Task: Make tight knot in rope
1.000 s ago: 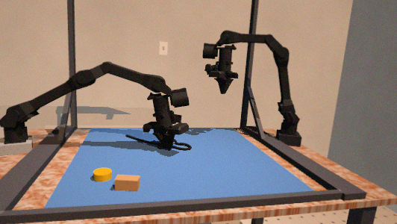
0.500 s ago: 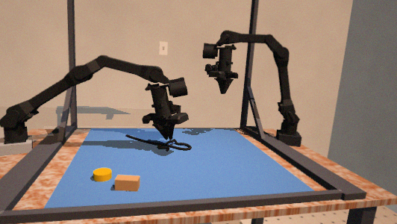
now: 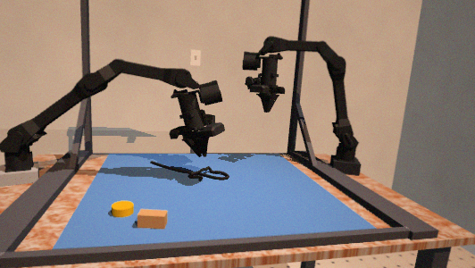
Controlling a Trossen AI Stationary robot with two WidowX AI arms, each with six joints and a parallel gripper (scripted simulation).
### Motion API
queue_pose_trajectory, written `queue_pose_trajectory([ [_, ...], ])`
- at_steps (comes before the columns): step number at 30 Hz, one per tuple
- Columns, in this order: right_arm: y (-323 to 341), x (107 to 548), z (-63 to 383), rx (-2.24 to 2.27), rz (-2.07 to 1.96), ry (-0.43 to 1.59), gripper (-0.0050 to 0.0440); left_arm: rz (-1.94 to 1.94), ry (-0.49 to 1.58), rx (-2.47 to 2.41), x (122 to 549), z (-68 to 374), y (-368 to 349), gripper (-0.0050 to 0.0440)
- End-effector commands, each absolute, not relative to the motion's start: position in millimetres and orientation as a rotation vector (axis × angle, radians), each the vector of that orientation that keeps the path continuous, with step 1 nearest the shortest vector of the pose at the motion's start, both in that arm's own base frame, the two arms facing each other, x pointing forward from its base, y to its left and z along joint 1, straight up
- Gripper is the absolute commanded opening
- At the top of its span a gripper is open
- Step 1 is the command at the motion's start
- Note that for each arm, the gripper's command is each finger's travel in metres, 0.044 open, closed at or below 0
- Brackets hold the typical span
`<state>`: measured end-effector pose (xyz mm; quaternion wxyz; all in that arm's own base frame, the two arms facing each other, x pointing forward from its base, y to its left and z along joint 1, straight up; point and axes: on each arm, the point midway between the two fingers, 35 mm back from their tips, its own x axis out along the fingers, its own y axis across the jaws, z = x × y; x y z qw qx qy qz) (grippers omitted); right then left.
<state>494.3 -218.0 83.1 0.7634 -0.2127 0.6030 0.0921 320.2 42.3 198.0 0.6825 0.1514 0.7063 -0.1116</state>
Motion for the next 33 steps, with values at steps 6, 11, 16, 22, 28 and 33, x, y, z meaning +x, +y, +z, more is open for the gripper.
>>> queue_pose_trajectory([
  [6,-218.4,494.5,124.4,-0.490,0.157,1.249,0.0085,-0.236,1.559,0.342,319.0,206.4,42.5,0.0085],
  [11,-218.4,494.5,124.4,-0.469,0.142,1.249,0.0065,-0.236,1.559,0.342,319.0,206.4,42.5,0.0085],
  [16,-218.3,494.5,124.4,-0.236,-0.030,1.248,0.0065,-0.236,1.559,0.342,319.0,206.4,42.5,0.0085],
  [22,-218.2,494.5,124.4,0.037,-0.228,1.225,0.0065,-0.236,1.559,0.342,319.0,206.4,42.5,0.0085],
  [28,-218.1,494.6,124.4,0.371,-0.466,1.166,0.0065,-0.236,1.559,0.342,319.0,206.4,42.5,0.0085],
  [33,-218.0,494.6,124.4,0.644,-0.655,1.093,0.0065,-0.236,1.559,0.342,319.0,206.4,42.5,0.0085],
])
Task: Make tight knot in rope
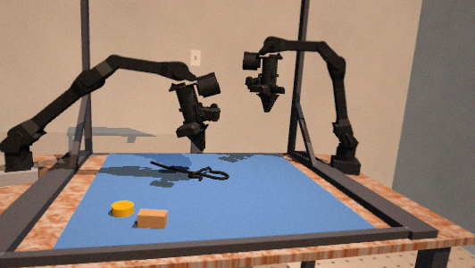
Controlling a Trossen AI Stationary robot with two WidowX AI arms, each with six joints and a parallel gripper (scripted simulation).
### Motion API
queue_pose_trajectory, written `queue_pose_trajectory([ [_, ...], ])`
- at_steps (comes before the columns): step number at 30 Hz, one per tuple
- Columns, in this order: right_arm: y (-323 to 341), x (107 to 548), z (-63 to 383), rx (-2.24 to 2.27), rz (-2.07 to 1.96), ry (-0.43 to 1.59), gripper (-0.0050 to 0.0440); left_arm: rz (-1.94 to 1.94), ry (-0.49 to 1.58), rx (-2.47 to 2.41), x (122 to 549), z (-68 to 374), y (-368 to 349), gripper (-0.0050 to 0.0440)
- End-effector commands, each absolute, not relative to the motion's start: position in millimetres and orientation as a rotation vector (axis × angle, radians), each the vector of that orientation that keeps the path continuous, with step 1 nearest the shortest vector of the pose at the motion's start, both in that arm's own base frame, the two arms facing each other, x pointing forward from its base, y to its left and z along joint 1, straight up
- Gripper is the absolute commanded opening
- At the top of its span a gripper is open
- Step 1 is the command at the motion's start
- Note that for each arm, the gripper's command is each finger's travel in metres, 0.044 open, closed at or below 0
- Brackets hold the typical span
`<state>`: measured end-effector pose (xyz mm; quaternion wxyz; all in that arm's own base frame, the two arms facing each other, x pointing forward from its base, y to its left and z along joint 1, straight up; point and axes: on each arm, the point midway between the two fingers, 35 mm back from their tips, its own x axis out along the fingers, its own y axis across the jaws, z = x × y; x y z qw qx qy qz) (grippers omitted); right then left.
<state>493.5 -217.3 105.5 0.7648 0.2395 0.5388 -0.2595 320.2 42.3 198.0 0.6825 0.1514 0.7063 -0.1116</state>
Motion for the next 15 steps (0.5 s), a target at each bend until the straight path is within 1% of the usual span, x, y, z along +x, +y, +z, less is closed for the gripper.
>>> queue_pose_trajectory([
  [1,-218.0,494.6,124.4,0.644,-0.655,1.093,0.0065,-0.236,1.559,0.342,319.0,206.4,42.5,0.0085],
  [6,-218.0,494.6,124.4,0.747,-0.726,1.059,0.0065,-0.236,1.559,0.342,319.0,206.4,42.5,0.0085],
  [15,-217.1,497.6,119.7,0.750,-0.728,1.057,0.0065,-0.236,1.559,0.342,319.0,206.4,42.5,0.0085],
])
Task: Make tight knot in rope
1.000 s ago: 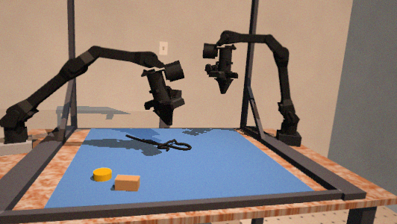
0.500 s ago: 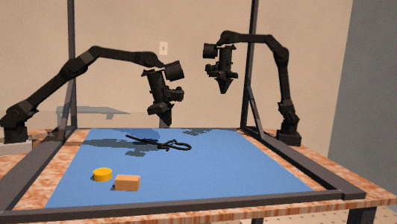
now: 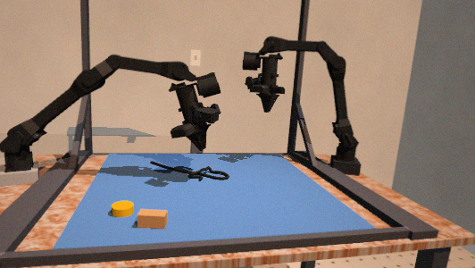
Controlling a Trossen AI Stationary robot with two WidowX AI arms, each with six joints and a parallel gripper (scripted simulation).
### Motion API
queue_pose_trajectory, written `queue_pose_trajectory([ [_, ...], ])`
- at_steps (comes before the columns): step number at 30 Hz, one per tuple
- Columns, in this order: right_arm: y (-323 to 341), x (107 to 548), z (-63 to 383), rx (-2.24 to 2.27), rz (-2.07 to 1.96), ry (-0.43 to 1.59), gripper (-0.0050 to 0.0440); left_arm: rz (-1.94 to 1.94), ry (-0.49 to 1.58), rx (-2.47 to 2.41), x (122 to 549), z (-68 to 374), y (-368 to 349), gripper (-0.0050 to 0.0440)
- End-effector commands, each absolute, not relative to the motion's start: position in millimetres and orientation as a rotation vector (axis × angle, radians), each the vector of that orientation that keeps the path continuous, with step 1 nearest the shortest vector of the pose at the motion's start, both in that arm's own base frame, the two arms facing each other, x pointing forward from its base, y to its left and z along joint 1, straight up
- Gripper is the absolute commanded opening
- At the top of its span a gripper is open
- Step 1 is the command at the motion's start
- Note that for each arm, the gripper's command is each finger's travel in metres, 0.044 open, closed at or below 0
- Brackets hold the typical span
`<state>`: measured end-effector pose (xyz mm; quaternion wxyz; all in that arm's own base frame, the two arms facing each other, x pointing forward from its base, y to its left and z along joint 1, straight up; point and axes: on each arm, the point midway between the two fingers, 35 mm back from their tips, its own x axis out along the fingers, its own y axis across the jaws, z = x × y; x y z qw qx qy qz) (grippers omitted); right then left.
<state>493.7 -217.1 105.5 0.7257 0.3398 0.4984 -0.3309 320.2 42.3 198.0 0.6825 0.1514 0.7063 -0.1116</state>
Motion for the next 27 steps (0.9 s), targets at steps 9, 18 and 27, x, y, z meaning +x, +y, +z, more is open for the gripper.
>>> queue_pose_trajectory([
  [9,-214.7,505.6,106.8,0.750,-0.727,1.056,0.0065,-0.236,1.559,0.342,319.0,206.4,42.5,0.0085],
  [18,-211.0,517.3,87.9,0.750,-0.726,1.051,0.0065,-0.236,1.559,0.342,319.0,206.4,42.5,0.0085],
  [27,-208.7,525.1,74.9,0.769,-0.727,1.042,0.0065,-0.236,1.559,0.342,319.0,206.4,42.5,0.0085],
])
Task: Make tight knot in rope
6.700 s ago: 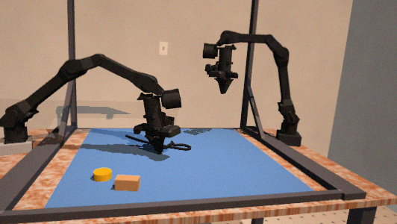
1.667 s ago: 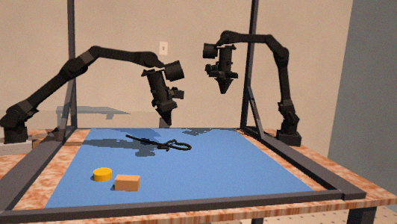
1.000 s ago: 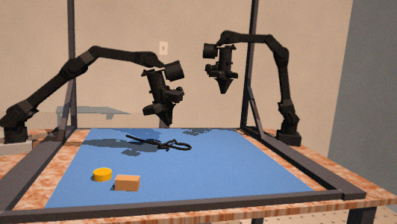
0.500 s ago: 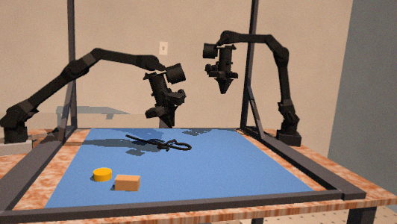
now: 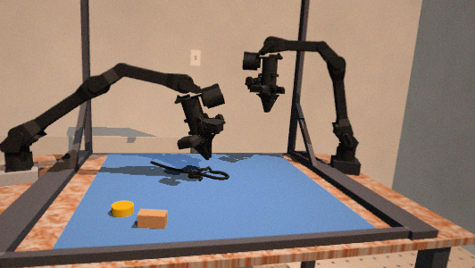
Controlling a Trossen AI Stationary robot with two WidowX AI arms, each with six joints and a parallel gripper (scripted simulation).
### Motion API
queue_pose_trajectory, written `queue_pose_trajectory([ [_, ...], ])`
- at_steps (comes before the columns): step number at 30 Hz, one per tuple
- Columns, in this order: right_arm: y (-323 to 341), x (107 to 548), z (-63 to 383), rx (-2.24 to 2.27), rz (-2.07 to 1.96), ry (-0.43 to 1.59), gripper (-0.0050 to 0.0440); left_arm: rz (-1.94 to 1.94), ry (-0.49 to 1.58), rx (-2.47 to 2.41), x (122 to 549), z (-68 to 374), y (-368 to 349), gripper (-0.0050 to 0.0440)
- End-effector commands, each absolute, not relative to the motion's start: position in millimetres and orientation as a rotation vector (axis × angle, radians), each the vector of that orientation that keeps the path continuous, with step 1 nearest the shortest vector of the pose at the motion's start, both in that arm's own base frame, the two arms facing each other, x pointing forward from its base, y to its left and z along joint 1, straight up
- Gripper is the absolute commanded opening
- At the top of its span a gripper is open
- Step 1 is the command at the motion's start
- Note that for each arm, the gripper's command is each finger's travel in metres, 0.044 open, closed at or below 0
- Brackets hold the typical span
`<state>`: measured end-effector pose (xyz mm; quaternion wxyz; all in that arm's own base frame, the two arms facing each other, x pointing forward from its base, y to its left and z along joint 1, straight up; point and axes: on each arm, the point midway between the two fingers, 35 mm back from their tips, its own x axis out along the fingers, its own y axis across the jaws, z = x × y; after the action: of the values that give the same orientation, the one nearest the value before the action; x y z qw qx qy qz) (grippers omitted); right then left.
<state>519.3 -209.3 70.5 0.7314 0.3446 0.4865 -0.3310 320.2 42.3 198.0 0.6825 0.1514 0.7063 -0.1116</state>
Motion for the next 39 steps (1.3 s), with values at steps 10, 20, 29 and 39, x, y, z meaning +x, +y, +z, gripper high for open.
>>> queue_pose_trajectory([
  [10,-208.3,526.3,72.8,0.773,-0.727,1.040,0.0065,-0.236,1.559,0.342,319.0,206.4,42.5,0.0085],
  [20,-208.5,526.8,67.3,0.774,-0.729,1.047,0.0065,-0.236,1.559,0.342,319.0,206.4,42.5,0.0085],
  [29,-208.8,527.6,56.3,0.774,-0.732,1.059,0.0065,-0.236,1.559,0.342,319.0,206.4,42.5,0.0085],
  [39,-208.9,528.0,50.8,0.775,-0.734,1.065,0.0065,-0.236,1.559,0.342,319.0,206.4,42.5,0.0085],
])
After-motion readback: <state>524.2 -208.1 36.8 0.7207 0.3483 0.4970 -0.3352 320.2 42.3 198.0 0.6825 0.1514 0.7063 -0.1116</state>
